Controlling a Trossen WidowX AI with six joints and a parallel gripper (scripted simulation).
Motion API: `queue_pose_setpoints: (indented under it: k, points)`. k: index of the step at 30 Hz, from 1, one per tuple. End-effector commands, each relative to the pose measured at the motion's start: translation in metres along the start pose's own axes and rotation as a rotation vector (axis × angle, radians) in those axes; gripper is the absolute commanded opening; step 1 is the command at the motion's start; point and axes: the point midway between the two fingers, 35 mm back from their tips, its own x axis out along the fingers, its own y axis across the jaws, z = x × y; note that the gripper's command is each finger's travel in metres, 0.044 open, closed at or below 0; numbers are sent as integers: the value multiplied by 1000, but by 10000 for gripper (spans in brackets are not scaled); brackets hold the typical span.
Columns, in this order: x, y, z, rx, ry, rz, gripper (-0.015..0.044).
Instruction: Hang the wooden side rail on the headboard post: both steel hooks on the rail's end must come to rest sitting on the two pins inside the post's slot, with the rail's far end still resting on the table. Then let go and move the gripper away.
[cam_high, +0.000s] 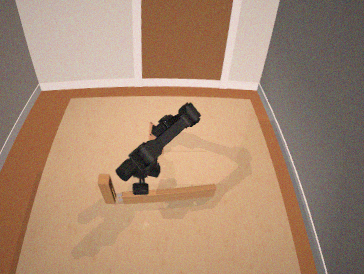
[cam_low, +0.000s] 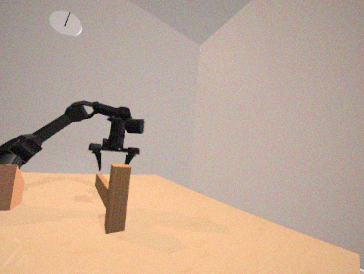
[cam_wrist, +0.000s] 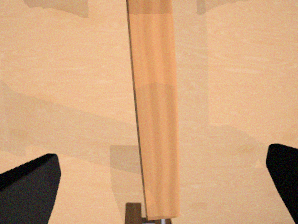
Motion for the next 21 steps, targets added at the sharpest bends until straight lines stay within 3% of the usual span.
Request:
queue_pose_setpoints:
  k: [1, 4, 8, 21]
  points:
    - [1, -1, 1, -51, -27, 6, 440]
    - [3, -1, 1, -51, -27, 5, 440]
    - [34, -1, 2, -51, -28, 5, 440]
    - [55, -1, 3, -51, -29, 5, 440]
